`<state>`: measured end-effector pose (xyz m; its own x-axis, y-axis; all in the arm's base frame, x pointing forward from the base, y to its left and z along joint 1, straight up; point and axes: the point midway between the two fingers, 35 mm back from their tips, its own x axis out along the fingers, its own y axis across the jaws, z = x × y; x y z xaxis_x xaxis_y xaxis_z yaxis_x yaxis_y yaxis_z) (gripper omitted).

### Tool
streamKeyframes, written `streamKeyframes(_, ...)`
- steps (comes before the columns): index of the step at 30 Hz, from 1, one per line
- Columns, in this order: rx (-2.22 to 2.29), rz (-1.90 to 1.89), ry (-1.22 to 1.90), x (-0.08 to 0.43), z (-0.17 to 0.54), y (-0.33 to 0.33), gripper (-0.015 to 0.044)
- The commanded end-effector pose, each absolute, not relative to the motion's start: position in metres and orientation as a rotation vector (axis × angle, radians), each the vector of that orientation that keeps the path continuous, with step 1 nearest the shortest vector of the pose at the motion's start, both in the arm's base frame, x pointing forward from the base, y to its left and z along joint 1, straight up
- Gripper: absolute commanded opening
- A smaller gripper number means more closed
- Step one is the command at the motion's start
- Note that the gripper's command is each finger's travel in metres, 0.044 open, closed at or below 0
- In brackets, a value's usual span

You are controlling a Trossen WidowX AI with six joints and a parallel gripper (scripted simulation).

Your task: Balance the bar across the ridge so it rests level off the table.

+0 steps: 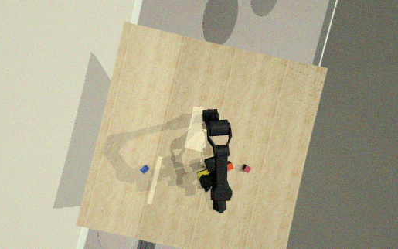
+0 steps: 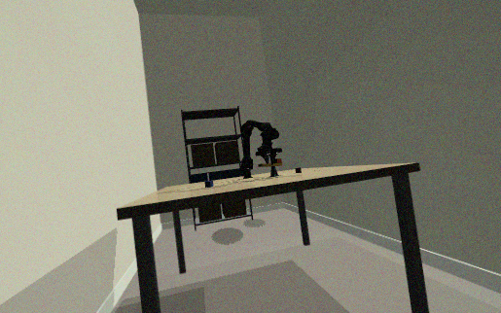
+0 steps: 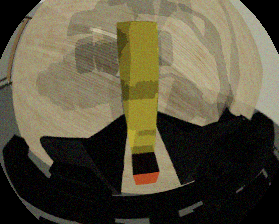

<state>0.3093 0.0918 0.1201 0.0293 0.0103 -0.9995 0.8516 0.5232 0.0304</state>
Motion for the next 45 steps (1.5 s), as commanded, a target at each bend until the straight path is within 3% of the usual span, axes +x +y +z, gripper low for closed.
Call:
streamKeyframes(1, 0.808, -0.771, 1.399, 0.3096, 0.1193, 0.0917, 0.0)
streamKeyframes(45, 0.808, -0.771, 1.399, 0.3093, 0.1156, 0.0914, 0.0)
